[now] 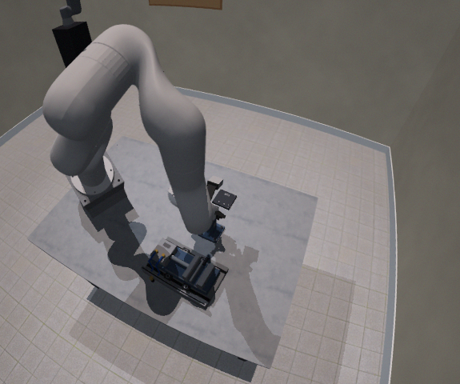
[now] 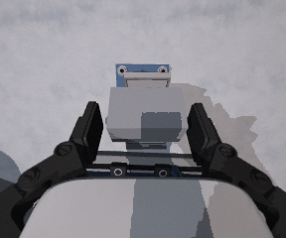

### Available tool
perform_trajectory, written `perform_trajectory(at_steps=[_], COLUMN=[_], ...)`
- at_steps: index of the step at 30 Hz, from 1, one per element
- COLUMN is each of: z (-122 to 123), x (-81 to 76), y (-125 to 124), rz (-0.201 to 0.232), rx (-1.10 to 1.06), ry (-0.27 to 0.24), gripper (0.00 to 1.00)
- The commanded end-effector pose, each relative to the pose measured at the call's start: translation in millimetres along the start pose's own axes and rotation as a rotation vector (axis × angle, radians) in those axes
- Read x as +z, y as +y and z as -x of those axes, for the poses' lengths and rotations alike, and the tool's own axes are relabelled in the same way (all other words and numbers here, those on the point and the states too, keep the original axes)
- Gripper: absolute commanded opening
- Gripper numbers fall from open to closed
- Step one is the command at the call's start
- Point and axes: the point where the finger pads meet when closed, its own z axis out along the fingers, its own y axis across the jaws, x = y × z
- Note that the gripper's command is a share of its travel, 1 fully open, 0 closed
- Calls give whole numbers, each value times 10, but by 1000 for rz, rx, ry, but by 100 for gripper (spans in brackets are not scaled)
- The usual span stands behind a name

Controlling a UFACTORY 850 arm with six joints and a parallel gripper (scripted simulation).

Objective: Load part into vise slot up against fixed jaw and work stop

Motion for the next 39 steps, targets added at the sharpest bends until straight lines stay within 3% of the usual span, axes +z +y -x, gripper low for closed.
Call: perform_trajectory(at_steps=[1,29,39], z=[5,26,30], x=[-2,1,2], y=[17,15,15], rz=[-21,-21,-21], rx=[3,5,6], ry=[52,238,277], gripper=[89,89,89])
